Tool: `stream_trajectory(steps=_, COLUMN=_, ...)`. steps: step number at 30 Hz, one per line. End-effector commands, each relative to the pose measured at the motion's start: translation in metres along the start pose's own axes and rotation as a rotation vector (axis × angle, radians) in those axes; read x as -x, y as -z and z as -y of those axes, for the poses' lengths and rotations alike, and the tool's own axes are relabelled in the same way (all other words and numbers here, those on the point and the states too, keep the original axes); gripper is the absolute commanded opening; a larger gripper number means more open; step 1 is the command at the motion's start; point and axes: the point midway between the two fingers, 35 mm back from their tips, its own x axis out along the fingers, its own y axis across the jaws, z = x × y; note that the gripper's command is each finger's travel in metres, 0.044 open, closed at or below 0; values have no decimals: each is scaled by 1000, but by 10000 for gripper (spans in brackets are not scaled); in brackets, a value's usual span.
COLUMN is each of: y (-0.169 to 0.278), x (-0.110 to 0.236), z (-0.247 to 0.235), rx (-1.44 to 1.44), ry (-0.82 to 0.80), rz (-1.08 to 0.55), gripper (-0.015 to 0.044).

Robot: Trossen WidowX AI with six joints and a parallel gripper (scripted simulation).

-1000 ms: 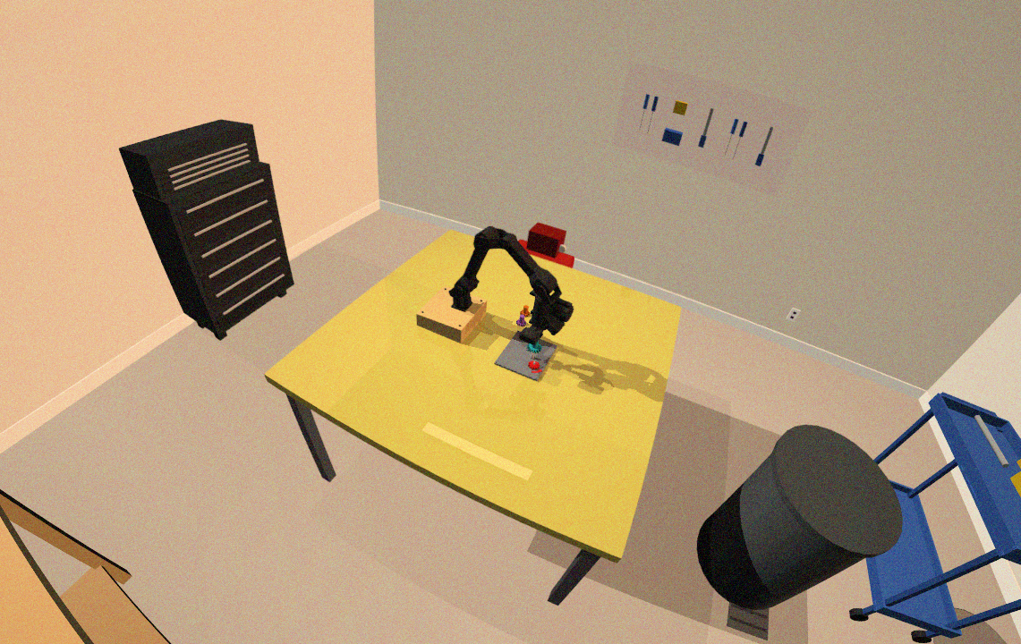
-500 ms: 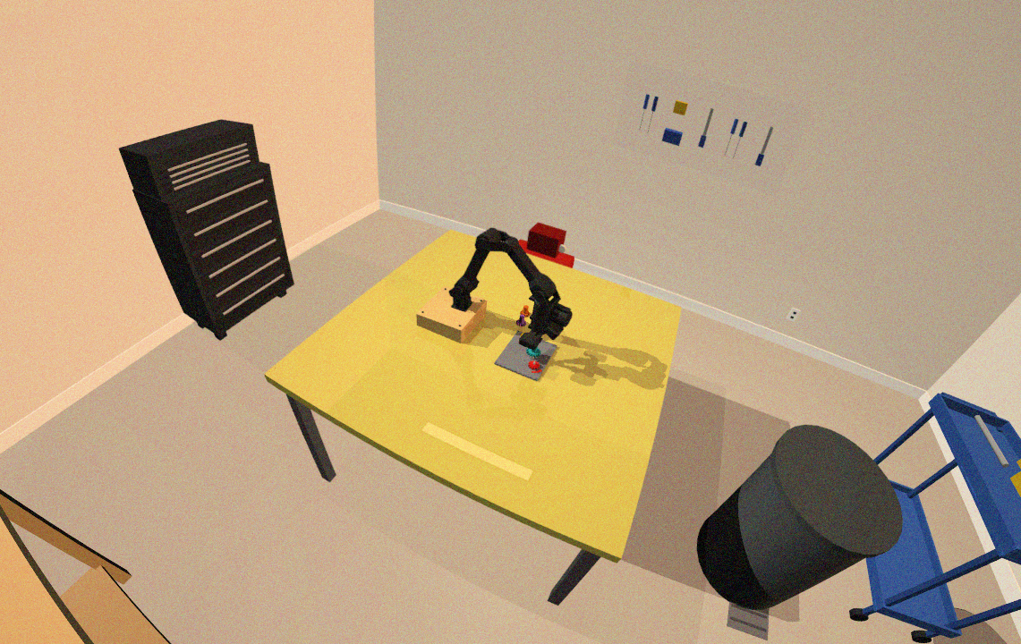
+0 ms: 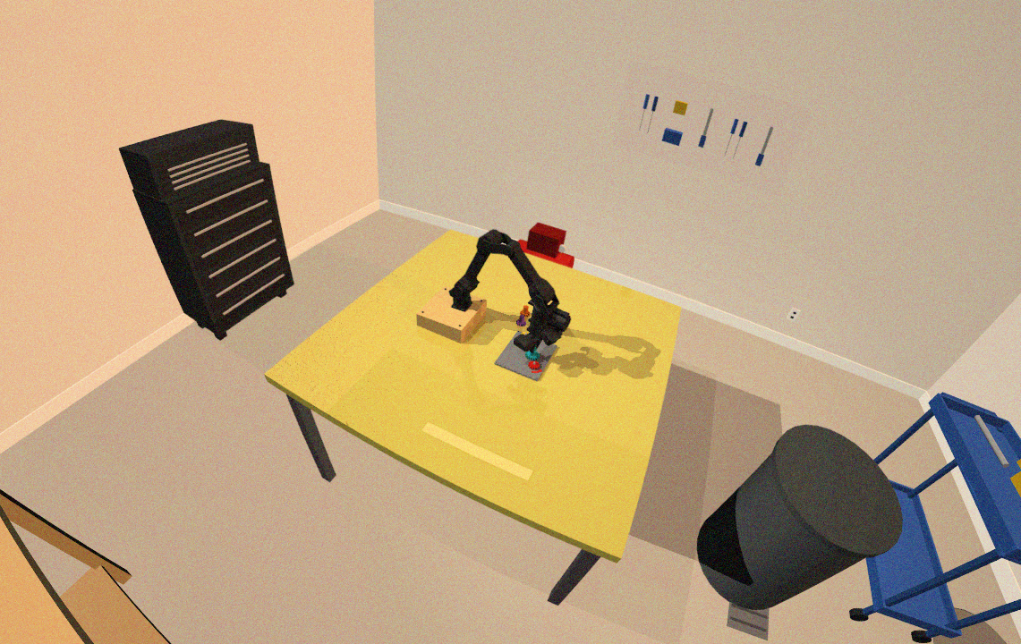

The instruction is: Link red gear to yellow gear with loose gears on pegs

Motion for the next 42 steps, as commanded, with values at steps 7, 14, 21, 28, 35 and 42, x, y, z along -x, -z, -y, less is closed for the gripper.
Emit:
stream_trajectory(steps=7, y=-1, x=-2, z=0, rx=63, ry=5, rz=2, gripper=0)
stream_trajectory(steps=14, y=0, x=-4, z=0, rx=226, ry=5, rz=2, gripper=0)
stream_trajectory(steps=21, y=0, x=-5, z=1, rx=337, ry=5, rz=1, gripper=0)
stream_trajectory(steps=28, y=-1, x=-6, z=1, rx=297, ry=5, rz=2, gripper=0)
stream_trajectory(steps=35, y=-1, x=-6, z=0, rx=218, ry=5, rz=2, gripper=105)
stream_trajectory(steps=42, y=-2, x=7, z=0, rx=155, ry=5, rz=2, gripper=140)
